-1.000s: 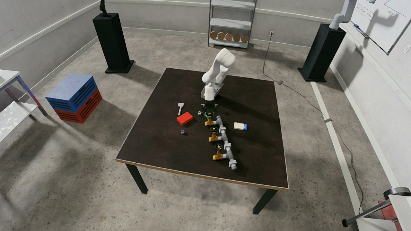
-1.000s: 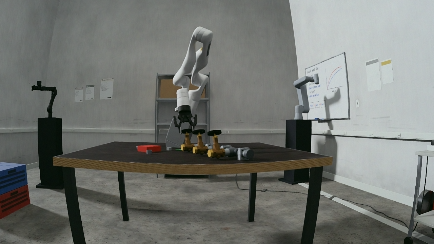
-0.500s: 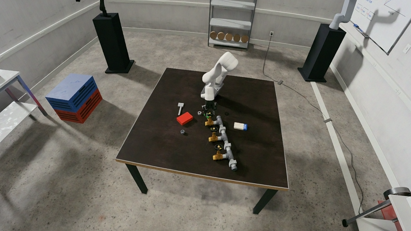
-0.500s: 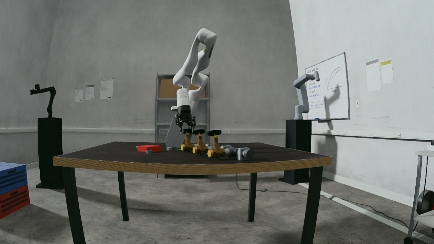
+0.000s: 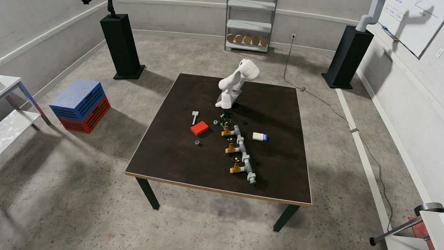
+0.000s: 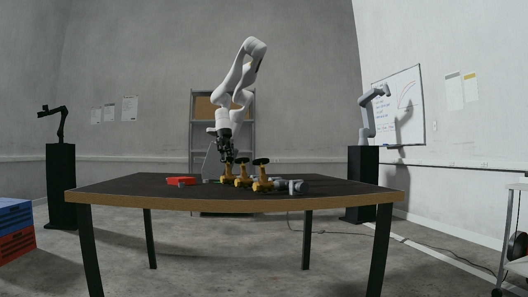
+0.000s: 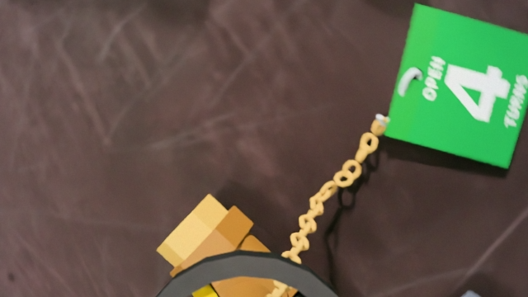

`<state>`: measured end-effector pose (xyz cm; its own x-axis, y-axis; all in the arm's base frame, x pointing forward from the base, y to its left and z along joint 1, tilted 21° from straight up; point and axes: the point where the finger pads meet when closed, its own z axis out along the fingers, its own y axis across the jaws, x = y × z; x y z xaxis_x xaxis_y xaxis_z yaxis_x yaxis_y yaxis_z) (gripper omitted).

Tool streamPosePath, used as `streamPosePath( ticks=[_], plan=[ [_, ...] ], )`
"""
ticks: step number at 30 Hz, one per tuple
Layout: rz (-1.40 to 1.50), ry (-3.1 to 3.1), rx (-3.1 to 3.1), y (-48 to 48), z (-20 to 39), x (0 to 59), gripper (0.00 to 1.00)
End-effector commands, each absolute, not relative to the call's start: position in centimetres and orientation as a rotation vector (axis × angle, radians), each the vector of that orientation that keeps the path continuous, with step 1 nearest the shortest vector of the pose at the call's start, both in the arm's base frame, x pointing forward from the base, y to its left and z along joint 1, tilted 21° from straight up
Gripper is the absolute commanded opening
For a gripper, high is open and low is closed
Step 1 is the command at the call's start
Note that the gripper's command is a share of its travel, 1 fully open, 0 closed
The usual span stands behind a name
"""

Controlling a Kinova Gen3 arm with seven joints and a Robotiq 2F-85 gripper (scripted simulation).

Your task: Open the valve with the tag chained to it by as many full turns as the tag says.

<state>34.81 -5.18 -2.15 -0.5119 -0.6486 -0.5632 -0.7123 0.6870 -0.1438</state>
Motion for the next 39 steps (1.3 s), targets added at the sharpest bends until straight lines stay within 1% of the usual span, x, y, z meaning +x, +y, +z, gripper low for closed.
streamPosePath(
  ticks=[1,19,38,39],
  plan=[
    [0.101,2.252,-1.131,-5.21,-2.12,34.84,0.68],
    [0.003,2.096,-1.394,-5.21,-2.12,34.84,0.68],
    [-0.017,2.061,-1.445,-5.21,-2.12,34.84,0.68],
    [-0.017,2.061,-1.445,-5.21,-2.12,34.84,1.0]
  ],
)
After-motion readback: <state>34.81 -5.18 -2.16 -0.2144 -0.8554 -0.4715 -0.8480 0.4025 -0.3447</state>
